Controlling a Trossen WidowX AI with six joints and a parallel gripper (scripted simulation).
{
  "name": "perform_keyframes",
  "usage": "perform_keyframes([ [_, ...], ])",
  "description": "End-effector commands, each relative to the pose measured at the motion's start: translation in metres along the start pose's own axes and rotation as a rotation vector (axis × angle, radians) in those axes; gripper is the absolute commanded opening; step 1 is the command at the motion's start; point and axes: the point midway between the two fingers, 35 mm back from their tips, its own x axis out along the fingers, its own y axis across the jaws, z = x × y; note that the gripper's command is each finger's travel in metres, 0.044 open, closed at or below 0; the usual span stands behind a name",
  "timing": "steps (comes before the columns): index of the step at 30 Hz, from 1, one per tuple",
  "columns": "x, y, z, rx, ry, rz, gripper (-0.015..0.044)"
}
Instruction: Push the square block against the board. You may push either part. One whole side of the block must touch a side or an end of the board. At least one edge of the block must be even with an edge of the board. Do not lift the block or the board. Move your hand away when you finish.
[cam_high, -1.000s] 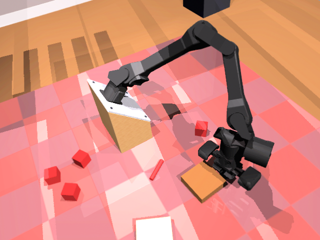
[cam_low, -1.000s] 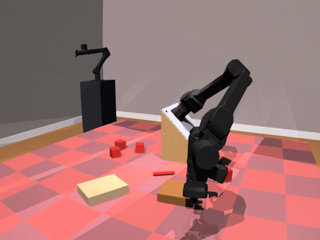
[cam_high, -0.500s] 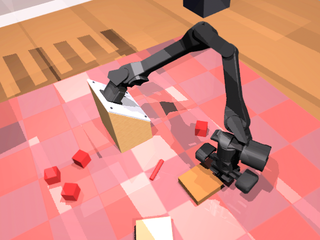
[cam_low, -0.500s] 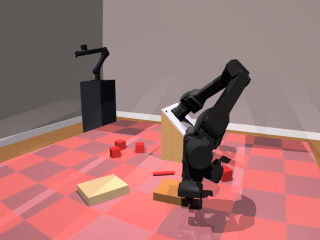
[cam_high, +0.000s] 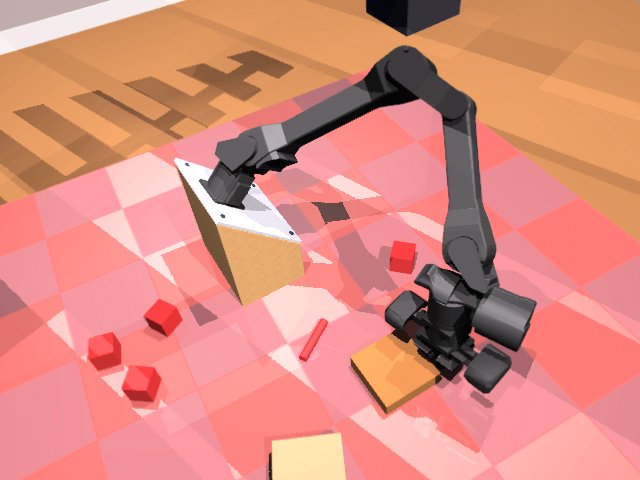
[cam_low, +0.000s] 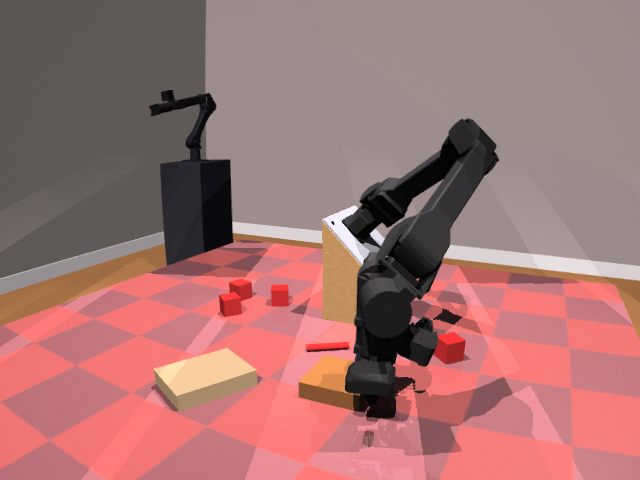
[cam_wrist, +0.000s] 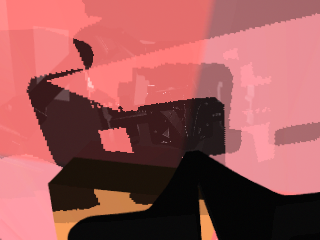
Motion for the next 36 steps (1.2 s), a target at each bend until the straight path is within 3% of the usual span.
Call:
perform_keyframes([
  [1,0.004,0.004,-0.008,0.004,0.003,0.011,0.0000],
  [36,0.004,0.006,-0.030,0.004,0.005,0.012,0.0000],
])
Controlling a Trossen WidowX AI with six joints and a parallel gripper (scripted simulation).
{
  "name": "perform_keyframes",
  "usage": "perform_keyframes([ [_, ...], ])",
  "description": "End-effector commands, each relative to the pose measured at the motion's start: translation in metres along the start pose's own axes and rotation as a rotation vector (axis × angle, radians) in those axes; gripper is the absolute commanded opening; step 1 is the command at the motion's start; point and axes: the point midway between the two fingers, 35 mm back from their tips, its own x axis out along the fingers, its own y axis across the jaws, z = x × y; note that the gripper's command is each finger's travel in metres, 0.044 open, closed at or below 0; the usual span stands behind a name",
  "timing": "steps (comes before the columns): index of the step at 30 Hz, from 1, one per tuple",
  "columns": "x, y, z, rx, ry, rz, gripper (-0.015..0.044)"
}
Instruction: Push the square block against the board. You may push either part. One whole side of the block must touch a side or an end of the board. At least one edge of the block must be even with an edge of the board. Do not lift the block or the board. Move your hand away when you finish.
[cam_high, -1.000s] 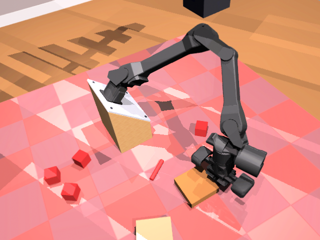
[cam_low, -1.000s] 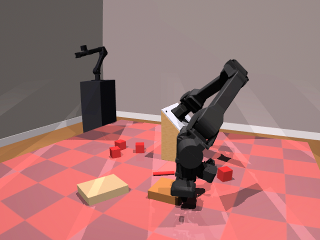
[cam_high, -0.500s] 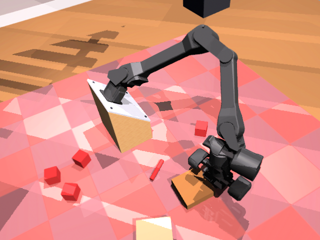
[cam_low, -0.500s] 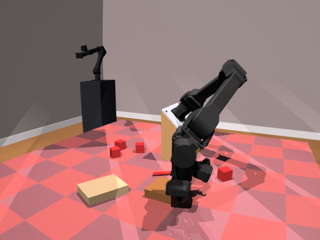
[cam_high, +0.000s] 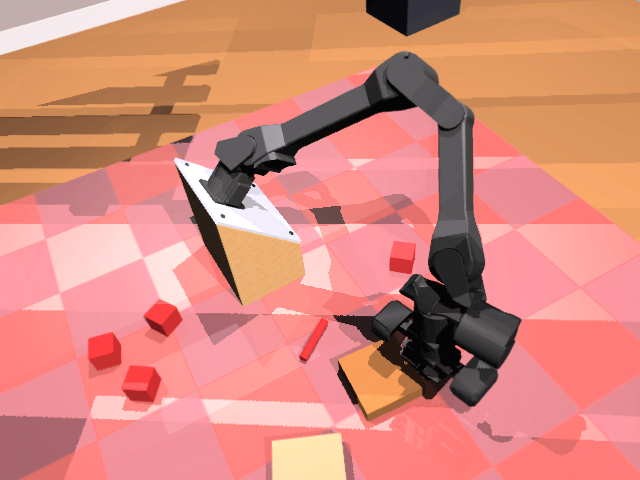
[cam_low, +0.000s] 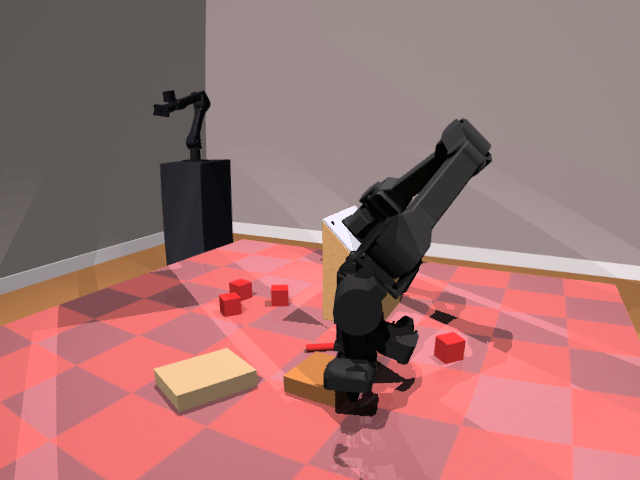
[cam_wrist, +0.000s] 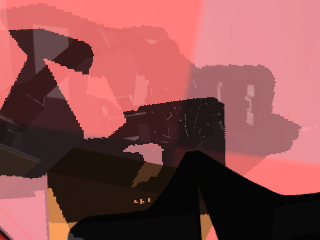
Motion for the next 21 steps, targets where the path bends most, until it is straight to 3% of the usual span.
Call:
perform_keyframes([
  [1,0.004,0.003,0.000,0.003,0.003,0.011,0.0000],
  [21,0.003,0.000,0.032,0.003,-0.001,0.009,0.0000],
])
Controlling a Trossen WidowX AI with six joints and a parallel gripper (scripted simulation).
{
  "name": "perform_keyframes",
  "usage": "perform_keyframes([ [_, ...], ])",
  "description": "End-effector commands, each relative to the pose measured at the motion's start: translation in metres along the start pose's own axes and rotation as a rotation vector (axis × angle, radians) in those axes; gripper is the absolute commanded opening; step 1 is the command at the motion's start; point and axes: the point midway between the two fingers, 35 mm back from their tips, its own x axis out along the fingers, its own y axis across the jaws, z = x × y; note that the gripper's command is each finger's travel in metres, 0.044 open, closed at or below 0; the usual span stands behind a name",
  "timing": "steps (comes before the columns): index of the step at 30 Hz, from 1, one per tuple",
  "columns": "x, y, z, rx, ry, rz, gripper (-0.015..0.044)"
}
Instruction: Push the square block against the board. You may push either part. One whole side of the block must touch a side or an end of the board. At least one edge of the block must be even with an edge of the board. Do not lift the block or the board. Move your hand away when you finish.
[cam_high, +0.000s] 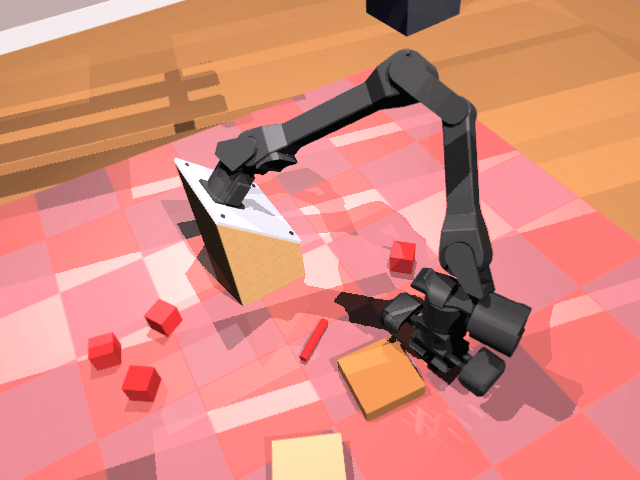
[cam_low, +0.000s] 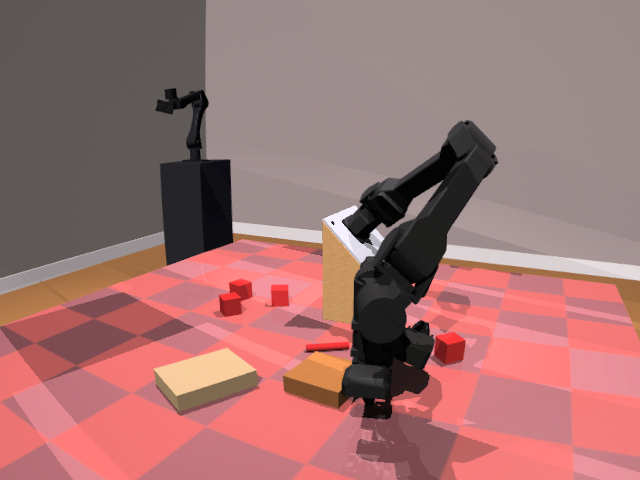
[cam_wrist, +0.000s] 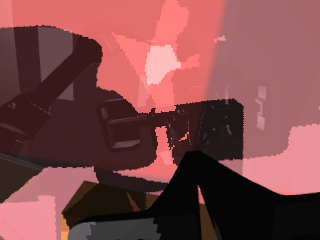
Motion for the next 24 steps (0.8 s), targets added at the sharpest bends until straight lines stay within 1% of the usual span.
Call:
perform_keyframes([
  [1,-0.003,-0.002,0.009,0.001,0.001,-0.008,0.0000],
  [10,-0.004,-0.003,0.022,0.001,-0.002,-0.009,0.0000],
  [13,-0.004,-0.001,0.018,-0.002,-0.003,-0.002,0.0000],
  [17,-0.055,-0.001,0.018,0.000,0.001,-0.008,0.0000],
  [24,-0.058,-0.001,0.018,0.000,0.001,-0.008,0.0000],
])
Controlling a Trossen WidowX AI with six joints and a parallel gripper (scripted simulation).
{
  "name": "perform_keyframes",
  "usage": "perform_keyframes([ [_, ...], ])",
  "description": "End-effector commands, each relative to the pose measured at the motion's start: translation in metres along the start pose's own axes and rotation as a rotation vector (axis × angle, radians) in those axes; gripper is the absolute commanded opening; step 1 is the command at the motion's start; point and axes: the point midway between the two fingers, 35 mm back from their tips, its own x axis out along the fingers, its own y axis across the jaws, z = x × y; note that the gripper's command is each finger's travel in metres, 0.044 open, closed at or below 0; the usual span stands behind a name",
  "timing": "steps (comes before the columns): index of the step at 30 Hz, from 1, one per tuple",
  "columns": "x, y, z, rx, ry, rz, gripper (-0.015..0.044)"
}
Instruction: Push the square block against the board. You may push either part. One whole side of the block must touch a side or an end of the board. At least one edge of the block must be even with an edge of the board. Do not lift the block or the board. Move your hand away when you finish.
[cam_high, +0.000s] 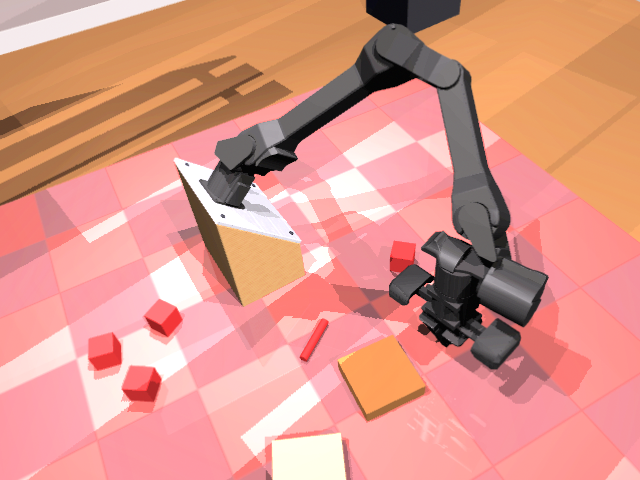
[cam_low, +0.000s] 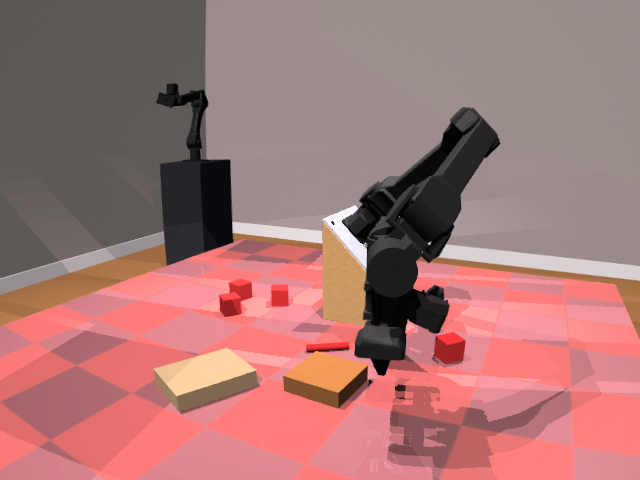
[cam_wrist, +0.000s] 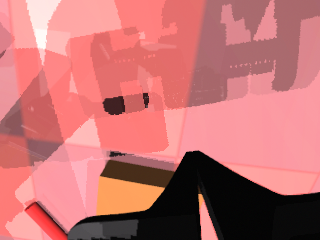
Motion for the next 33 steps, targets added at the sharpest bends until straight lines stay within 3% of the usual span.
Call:
perform_keyframes([
  [1,-0.002,0.001,0.003,-0.006,-0.004,0.007,0.0000],
  [12,-0.002,-0.008,-0.027,0.318,-0.001,0.007,0.0000],
  [18,-0.002,-0.009,-0.029,0.338,-0.001,0.007,0.0000],
  [23,0.050,-0.009,-0.029,0.338,-0.004,0.008,0.0000],
  [33,0.053,-0.008,-0.031,0.339,-0.004,0.008,0.0000],
])
